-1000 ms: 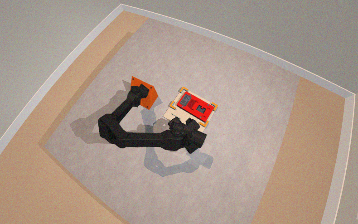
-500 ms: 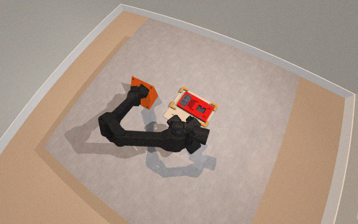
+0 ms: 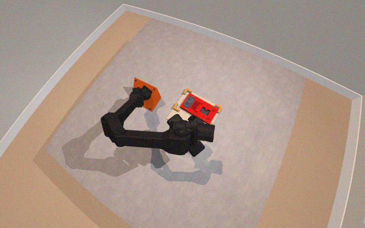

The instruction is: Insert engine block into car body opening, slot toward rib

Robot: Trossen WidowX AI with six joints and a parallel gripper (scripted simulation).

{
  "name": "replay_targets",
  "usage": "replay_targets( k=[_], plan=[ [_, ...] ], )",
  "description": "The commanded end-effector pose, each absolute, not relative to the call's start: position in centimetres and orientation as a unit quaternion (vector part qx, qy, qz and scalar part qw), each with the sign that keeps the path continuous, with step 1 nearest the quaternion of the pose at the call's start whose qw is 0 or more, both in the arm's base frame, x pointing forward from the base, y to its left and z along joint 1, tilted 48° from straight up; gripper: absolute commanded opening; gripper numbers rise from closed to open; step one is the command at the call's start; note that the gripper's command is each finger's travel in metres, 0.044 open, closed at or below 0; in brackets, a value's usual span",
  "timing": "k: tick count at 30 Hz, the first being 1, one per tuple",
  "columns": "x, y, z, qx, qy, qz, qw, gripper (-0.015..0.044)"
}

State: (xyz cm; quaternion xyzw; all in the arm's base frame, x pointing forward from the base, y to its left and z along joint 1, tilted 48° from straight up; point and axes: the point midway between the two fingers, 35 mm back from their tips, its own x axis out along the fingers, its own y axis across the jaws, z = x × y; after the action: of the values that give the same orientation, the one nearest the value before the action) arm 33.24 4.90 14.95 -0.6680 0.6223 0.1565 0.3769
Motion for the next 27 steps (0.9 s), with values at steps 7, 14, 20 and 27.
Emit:
replay_targets(
  k=[7,14,20,27],
  plan=[
    [32.8,6.1,16.1,-0.664,0.626,0.153,0.379,0.0],
    [33.2,7.2,14.2,-0.641,0.634,0.117,0.417,0.0],
    [33.5,8.1,12.5,-0.617,0.639,0.085,0.451,0.0],
    [33.7,9.1,10.4,-0.587,0.643,0.046,0.489,0.0]
  ],
)
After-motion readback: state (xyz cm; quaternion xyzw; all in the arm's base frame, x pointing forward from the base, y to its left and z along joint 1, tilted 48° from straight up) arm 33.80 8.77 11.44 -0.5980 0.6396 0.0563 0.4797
